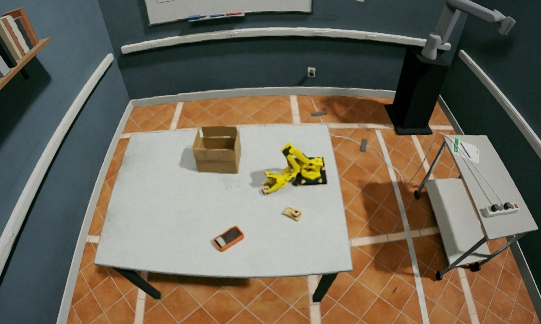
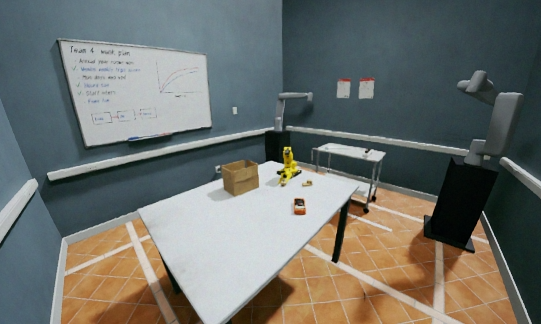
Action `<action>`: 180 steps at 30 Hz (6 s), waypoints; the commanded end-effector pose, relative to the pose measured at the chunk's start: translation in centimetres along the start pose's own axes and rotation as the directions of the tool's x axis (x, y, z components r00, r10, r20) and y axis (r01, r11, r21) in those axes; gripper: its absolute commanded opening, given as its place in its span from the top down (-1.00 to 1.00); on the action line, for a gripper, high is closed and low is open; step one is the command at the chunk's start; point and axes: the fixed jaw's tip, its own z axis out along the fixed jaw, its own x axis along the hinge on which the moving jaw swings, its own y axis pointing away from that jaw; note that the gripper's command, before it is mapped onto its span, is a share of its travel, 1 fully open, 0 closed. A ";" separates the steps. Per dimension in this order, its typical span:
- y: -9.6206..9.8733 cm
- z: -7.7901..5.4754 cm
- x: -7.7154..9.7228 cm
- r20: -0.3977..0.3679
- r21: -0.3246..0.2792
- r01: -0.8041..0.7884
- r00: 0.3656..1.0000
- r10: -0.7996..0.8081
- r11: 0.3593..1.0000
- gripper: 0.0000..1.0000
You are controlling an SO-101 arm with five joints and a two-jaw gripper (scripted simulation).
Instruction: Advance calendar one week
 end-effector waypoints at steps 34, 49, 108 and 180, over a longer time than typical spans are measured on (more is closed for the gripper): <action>0.3 -1.0 -0.3 -0.011 -0.002 -0.299 0.954 0.299 0.954 0.29; 0.6 -1.0 -1.2 0.021 -0.045 -0.298 0.954 0.299 0.954 0.29; 4.0 0.6 -8.7 0.115 -0.245 -0.565 0.790 0.602 0.788 0.30; 4.6 -0.2 -9.7 -0.164 0.020 -0.090 0.982 0.092 0.996 0.30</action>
